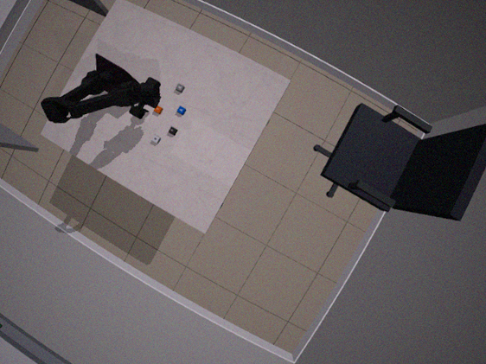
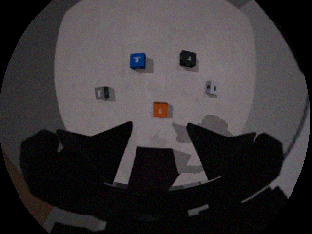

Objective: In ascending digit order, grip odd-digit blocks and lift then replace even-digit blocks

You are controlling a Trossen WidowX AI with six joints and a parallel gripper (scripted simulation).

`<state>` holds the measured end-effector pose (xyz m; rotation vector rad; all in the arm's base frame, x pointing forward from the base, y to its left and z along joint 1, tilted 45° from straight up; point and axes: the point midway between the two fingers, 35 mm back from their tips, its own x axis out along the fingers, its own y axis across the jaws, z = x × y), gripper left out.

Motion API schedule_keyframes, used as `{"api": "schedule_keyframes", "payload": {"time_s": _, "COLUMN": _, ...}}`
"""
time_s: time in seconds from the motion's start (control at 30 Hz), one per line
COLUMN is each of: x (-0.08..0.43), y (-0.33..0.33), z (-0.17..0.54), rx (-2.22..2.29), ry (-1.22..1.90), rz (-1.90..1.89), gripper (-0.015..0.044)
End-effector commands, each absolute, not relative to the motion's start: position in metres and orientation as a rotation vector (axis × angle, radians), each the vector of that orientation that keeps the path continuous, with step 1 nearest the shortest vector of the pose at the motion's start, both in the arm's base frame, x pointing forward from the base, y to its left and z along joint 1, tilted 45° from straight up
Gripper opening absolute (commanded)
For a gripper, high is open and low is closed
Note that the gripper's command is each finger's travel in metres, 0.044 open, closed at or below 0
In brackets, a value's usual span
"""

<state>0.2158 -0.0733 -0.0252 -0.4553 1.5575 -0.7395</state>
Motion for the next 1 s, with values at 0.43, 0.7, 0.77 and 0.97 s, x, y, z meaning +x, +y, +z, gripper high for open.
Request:
{"api": "schedule_keyframes", "payload": {"time_s": 0.43, "x": 0.198, "y": -0.111, "z": -0.062, "rx": -0.473, "ry": 1.574, "rz": -0.75, "gripper": 0.04}}
{"api": "schedule_keyframes", "payload": {"time_s": 0.7, "x": 0.196, "y": -0.12, "z": -0.071, "rx": -0.473, "ry": 1.574, "rz": -0.75, "gripper": 0.04}}
{"api": "schedule_keyframes", "payload": {"time_s": 0.77, "x": 0.196, "y": -0.122, "z": -0.073, "rx": -0.474, "ry": 1.574, "rz": -0.75, "gripper": 0.04}}
{"api": "schedule_keyframes", "payload": {"time_s": 0.97, "x": 0.194, "y": -0.128, "z": -0.079, "rx": -0.475, "ry": 1.574, "rz": -0.752, "gripper": 0.04}}
